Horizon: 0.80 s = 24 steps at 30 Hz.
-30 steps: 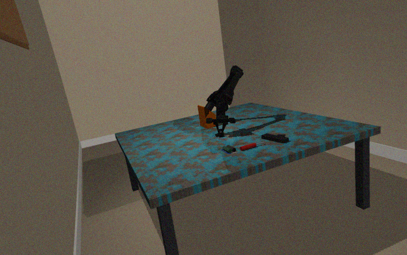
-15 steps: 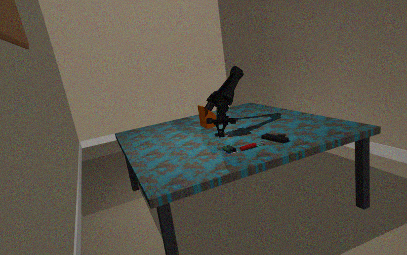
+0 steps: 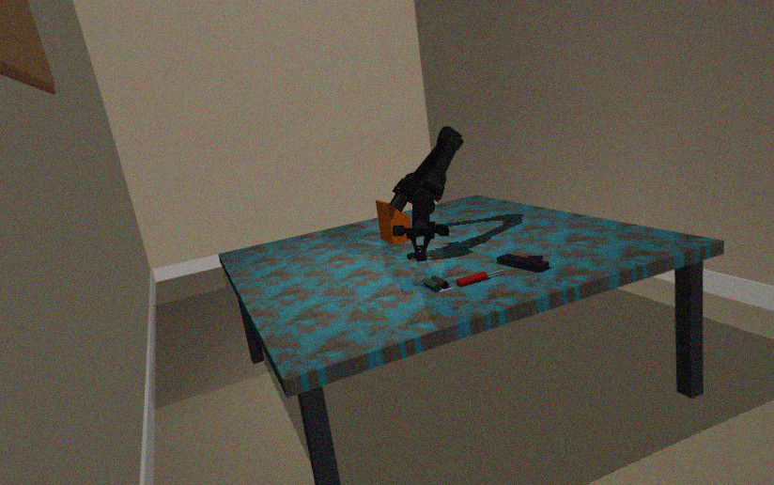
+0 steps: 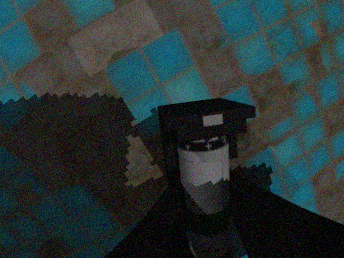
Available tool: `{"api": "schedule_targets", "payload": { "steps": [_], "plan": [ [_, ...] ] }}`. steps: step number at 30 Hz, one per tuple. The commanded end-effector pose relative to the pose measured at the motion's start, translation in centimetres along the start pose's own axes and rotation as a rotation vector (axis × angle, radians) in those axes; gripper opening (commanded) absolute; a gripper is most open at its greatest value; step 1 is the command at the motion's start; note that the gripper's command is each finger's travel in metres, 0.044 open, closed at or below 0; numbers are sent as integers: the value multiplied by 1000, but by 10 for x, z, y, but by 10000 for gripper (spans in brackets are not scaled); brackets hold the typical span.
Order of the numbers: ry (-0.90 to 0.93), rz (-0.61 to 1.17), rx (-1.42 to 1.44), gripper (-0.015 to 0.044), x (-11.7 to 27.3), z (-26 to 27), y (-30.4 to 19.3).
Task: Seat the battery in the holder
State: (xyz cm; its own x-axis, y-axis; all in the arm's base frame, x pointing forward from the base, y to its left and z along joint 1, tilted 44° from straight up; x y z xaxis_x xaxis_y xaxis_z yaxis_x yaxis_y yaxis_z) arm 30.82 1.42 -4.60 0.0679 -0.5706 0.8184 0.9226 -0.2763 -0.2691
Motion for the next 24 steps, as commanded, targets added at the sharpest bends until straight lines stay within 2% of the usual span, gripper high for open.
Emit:
{"api": "schedule_targets", "payload": {
  "steps": [1, 6, 10, 24],
  "plan": [
    [0, 0, 2, 67, 0, 0, 1],
    [0, -1, 2, 67, 0, 0, 1],
    [0, -1, 2, 169, 0, 0, 1],
    [-1, 0, 0, 169, 15, -2, 1]
  ]
}}
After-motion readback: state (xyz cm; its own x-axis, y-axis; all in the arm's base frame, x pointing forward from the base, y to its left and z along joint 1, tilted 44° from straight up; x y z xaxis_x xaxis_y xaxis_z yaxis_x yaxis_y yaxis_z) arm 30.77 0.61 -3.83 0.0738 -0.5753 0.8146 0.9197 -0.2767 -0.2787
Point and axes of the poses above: the point midway between the two fingers, 35 mm back from their tips, its own x axis back along the fingers, its own z axis across the jaws, y = z × x, the point moved 5 cm from there along x, back along the fingers, and after that the axes turned 5 degrees about -x, right-handed, at the moved point
